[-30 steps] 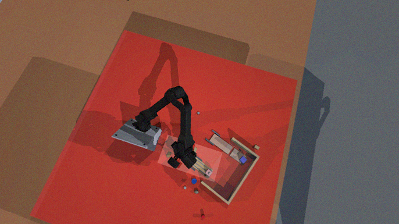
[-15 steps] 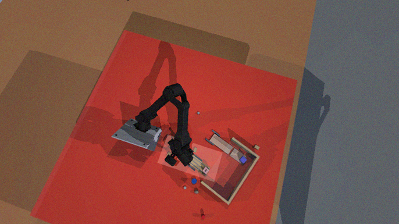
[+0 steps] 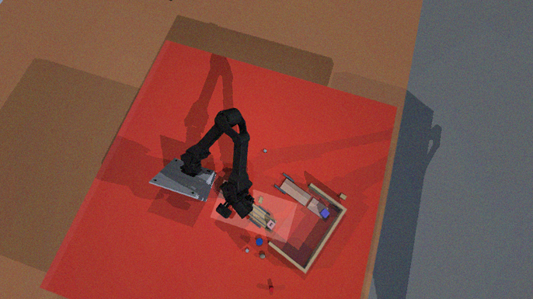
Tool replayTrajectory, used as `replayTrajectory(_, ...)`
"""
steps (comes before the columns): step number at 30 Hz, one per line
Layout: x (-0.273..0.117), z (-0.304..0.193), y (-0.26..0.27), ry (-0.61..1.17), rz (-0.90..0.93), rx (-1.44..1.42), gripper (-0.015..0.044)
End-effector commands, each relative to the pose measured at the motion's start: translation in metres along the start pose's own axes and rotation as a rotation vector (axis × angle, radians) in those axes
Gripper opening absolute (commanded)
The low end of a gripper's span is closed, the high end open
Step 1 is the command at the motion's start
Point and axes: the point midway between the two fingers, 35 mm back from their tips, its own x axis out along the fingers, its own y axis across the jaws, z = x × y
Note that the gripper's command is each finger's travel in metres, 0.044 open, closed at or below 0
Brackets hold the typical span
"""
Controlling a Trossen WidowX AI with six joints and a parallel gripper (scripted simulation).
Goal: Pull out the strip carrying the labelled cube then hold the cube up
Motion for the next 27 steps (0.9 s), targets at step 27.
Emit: replayTrajectory(27,0.0046,-0.0168,0.0,0.029,-0.002,0.004,0.0)
